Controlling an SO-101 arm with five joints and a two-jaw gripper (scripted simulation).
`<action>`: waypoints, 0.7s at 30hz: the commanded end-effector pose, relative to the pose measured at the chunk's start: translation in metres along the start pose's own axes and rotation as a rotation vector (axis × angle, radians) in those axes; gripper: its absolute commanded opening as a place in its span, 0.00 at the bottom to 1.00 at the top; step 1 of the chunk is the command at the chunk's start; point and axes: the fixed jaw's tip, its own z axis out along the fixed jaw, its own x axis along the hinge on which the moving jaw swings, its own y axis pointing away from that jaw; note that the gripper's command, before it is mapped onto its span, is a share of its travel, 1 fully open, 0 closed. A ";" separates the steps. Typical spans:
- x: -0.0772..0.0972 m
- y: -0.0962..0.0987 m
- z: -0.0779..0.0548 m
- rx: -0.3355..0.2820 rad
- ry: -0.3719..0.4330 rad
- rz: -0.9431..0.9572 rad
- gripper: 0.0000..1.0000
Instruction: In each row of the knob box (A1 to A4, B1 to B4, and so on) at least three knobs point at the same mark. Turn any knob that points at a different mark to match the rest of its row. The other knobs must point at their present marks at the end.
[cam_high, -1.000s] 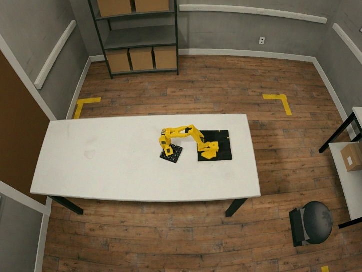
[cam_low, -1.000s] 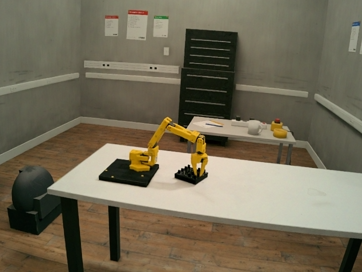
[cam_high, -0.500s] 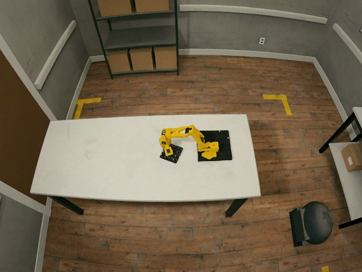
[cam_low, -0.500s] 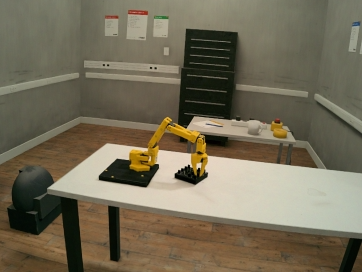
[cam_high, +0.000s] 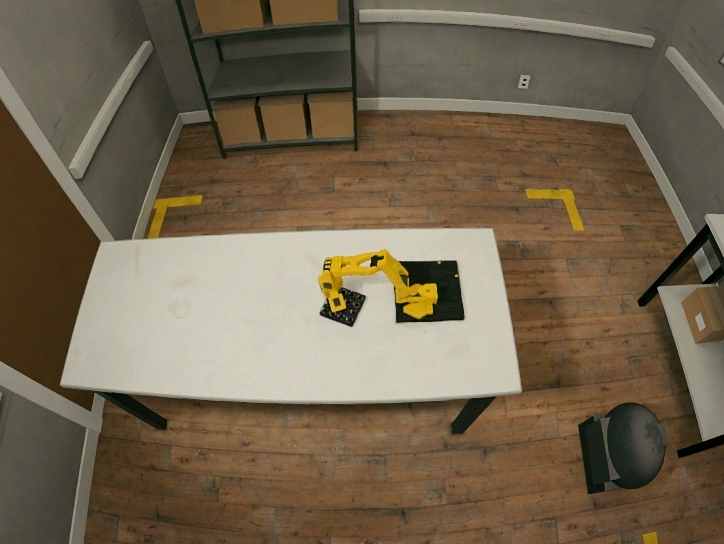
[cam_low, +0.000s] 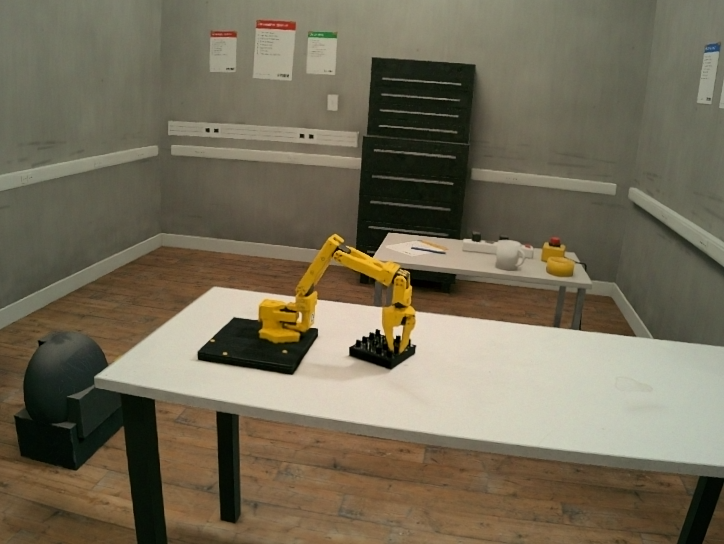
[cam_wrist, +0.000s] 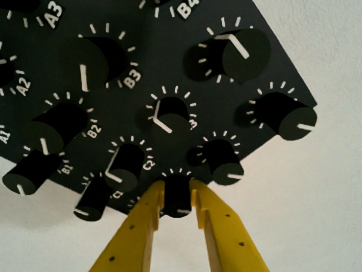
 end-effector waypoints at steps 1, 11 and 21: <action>-0.001 0.002 0.002 -0.015 -0.011 0.013 0.01; -0.001 0.003 0.002 -0.015 -0.011 0.013 0.03; 0.000 0.004 0.002 -0.015 -0.011 0.013 0.07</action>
